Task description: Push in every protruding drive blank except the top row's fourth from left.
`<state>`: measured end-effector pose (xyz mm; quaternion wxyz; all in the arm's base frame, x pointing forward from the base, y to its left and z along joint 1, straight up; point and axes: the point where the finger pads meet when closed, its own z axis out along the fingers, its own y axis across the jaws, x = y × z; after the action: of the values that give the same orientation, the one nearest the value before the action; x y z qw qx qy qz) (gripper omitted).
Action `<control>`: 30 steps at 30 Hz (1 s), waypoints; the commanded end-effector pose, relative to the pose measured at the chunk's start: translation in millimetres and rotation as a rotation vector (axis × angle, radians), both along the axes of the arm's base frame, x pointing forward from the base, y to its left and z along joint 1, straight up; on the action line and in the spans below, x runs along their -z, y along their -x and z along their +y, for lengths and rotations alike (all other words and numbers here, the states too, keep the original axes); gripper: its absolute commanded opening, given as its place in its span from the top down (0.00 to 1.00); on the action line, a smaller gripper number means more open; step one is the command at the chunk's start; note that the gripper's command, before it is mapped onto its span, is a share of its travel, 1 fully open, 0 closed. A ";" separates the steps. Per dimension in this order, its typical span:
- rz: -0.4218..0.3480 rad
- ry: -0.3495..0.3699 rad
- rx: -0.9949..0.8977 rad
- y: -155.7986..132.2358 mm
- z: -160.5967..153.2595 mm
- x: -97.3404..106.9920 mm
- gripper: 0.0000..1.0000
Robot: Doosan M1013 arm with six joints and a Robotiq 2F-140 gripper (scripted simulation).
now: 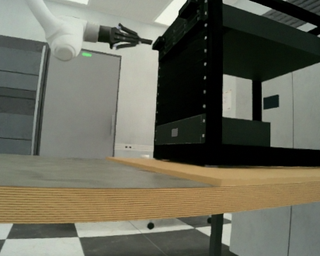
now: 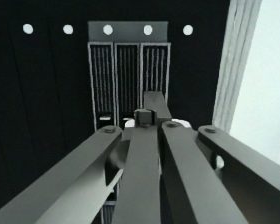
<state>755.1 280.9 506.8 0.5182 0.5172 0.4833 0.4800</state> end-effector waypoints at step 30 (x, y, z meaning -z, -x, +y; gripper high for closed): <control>-0.002 -0.005 0.000 -11.5 -0.7 -4.2 0.90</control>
<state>758.9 280.7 507.9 0.5182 0.5172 0.4832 0.4801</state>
